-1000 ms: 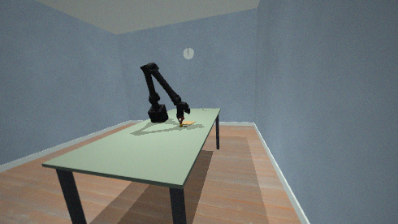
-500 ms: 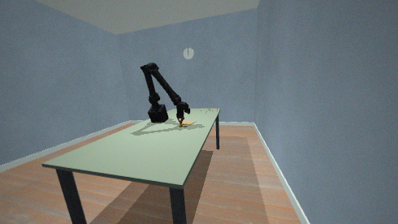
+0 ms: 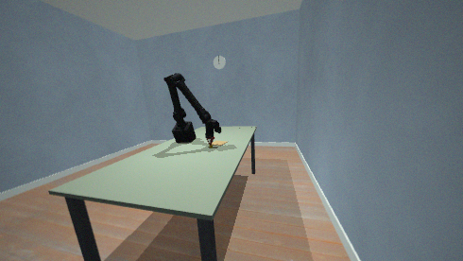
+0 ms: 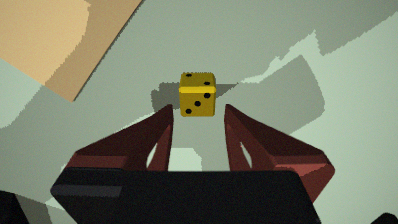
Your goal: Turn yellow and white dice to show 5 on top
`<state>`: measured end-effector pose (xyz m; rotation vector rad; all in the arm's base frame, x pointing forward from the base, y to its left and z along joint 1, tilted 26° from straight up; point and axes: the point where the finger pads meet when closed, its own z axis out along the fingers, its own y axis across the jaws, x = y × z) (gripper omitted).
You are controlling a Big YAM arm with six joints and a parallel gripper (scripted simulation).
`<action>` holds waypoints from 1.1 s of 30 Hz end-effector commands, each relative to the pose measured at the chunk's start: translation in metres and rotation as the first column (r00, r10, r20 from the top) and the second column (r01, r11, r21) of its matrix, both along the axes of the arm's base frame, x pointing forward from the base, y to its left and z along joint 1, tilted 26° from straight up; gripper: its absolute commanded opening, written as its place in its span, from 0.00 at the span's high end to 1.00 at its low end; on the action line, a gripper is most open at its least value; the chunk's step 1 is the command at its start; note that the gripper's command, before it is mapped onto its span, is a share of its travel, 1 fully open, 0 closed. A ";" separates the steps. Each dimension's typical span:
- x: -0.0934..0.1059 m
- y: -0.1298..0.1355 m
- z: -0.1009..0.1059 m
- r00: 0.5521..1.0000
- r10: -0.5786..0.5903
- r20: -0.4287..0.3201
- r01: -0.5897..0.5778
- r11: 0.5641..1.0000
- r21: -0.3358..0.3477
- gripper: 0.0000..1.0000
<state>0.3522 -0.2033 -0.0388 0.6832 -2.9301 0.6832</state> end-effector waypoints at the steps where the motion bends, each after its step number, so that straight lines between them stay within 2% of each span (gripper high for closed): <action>1: 0.004 -0.006 -0.006 1.000 0.005 0.008 -0.005 1.000 0.000 0.62; 5: 0.007 -0.002 -0.009 1.000 0.021 0.008 -0.021 1.000 -0.001 0.62; 8: 0.005 -0.011 -0.014 1.000 0.005 0.010 -0.005 1.000 -0.002 0.62; 16: 0.010 -0.013 -0.020 1.000 0.011 0.015 -0.011 1.000 -0.004 0.62; 33: 0.012 -0.014 -0.015 1.000 0.010 0.028 -0.009 1.000 -0.009 0.62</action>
